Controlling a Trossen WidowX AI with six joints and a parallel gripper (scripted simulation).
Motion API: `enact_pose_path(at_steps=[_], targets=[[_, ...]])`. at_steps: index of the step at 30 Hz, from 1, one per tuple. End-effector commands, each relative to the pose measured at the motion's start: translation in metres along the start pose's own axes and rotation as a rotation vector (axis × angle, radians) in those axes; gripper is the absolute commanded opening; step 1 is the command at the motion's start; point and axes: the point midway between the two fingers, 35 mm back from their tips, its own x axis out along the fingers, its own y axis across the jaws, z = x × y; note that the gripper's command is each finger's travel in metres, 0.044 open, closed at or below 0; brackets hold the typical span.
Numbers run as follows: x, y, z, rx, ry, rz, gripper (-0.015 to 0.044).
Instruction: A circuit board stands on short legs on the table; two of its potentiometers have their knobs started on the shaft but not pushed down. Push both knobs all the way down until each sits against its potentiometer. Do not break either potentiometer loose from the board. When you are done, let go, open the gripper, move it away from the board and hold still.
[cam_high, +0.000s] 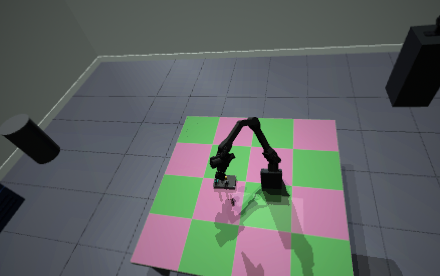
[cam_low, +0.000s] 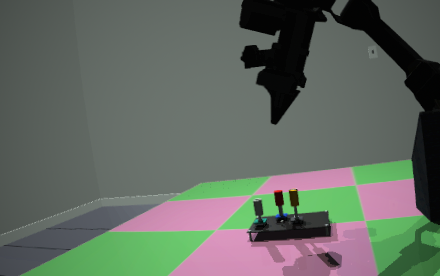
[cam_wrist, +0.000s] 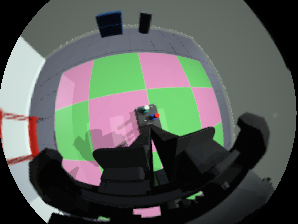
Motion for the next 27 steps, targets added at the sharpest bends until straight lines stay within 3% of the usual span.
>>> enact_pose_path(at_steps=[1, 21, 27], targets=[[0.015, -0.004, -0.004, 0.107, 0.074, 0.011, 0.0000], [0.083, -0.028, -0.034, 0.654, 0.437, -0.029, 0.0000], [0.087, -0.028, -0.037, 0.672, 0.449, -0.033, 0.0000]])
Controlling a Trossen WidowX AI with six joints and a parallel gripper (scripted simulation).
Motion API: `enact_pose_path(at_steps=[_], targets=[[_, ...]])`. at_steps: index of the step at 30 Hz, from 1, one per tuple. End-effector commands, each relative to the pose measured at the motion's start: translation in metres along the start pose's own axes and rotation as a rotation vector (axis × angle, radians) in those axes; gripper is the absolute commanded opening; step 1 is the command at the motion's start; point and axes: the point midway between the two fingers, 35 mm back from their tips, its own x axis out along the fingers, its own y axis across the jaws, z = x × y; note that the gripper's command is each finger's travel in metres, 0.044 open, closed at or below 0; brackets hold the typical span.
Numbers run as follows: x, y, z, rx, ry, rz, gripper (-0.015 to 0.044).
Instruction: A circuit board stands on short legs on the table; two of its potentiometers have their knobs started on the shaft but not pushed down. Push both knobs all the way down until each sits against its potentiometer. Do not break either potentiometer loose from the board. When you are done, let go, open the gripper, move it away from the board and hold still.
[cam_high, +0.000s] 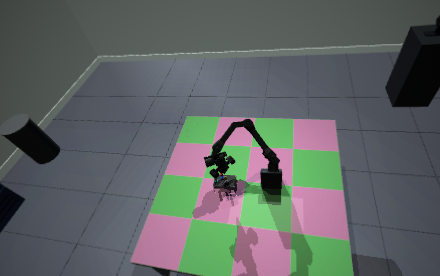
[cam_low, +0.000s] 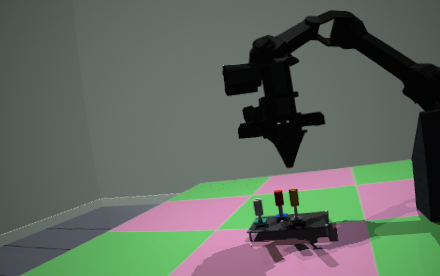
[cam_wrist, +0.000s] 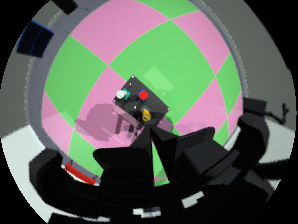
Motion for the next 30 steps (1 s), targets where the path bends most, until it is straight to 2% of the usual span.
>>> enact_pose_path(at_steps=[1, 22, 30], targets=[[0.010, 0.000, -0.001, 0.018, 0.011, 0.001, 0.0000], [0.040, 0.000, -0.001, 0.018, 0.010, 0.000, 0.0000], [0.040, 0.000, -0.001, 0.018, 0.010, 0.000, 0.0000]])
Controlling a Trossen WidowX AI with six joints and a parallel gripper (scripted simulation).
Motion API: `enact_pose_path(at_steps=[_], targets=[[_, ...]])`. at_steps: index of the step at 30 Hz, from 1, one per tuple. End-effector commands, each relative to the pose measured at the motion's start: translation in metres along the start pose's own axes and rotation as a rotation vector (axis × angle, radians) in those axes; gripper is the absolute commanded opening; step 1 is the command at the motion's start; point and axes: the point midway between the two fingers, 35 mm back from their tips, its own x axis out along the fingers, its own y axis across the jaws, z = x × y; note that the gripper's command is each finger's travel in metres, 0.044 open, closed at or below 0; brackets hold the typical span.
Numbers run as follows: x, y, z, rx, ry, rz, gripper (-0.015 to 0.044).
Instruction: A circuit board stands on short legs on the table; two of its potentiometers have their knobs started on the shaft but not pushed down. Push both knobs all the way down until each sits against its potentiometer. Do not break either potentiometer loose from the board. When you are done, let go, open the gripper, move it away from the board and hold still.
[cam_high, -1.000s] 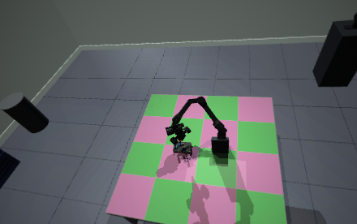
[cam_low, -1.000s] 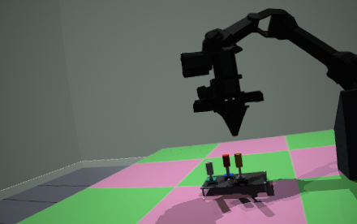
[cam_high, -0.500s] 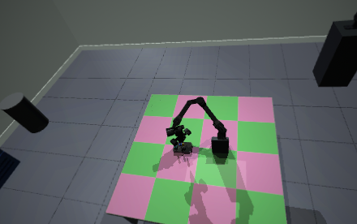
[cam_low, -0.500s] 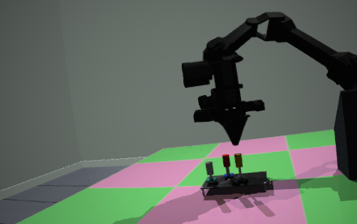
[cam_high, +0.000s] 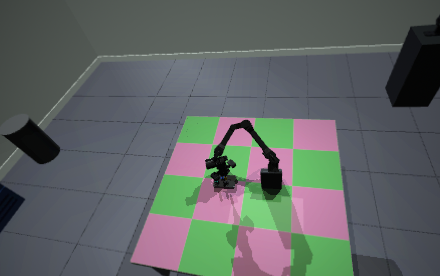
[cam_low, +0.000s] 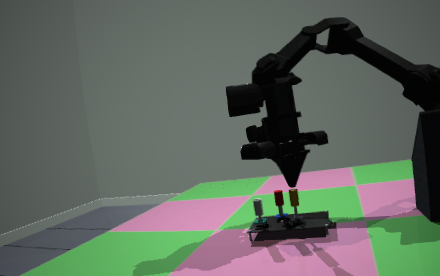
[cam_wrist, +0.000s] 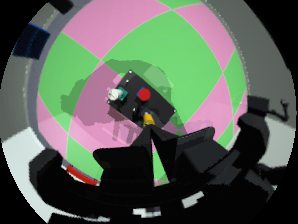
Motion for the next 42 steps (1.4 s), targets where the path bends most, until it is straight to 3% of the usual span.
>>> enact_pose_path(at_steps=[1, 42], targets=[[0.0003, -0.0004, 0.0002, -0.005, -0.004, -0.002, 0.0000], [0.0062, -0.0005, 0.0003, -0.005, -0.004, -0.003, 0.0000]])
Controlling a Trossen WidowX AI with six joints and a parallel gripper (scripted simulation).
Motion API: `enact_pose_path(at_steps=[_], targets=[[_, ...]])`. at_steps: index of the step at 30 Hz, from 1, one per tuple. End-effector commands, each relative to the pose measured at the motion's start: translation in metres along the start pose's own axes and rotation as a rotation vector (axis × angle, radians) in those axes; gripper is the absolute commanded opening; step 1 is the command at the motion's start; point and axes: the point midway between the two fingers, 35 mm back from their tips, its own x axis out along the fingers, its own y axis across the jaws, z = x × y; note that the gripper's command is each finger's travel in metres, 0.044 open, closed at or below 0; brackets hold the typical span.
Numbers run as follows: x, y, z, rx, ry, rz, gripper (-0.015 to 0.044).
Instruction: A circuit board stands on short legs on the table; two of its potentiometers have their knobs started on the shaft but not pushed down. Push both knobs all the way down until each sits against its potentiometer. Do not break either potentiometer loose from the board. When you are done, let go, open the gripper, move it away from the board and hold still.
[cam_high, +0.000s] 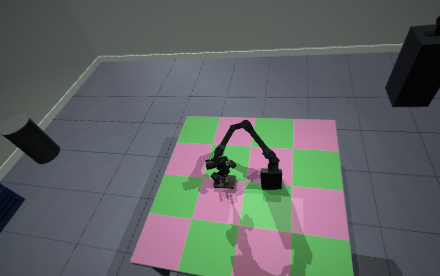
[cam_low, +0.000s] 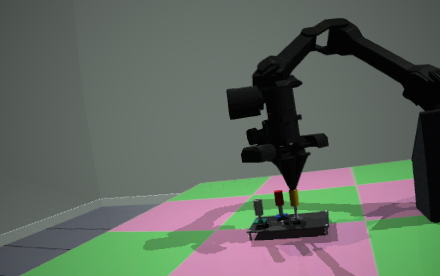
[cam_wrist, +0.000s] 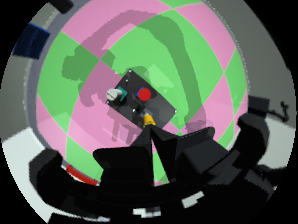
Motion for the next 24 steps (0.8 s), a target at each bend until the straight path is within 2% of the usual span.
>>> enact_pose_path(at_steps=[1, 24], targets=[[0.001, 0.000, 0.000, -0.004, -0.003, -0.002, 0.0000], [0.016, -0.001, 0.001, -0.004, -0.003, -0.003, 0.0000]])
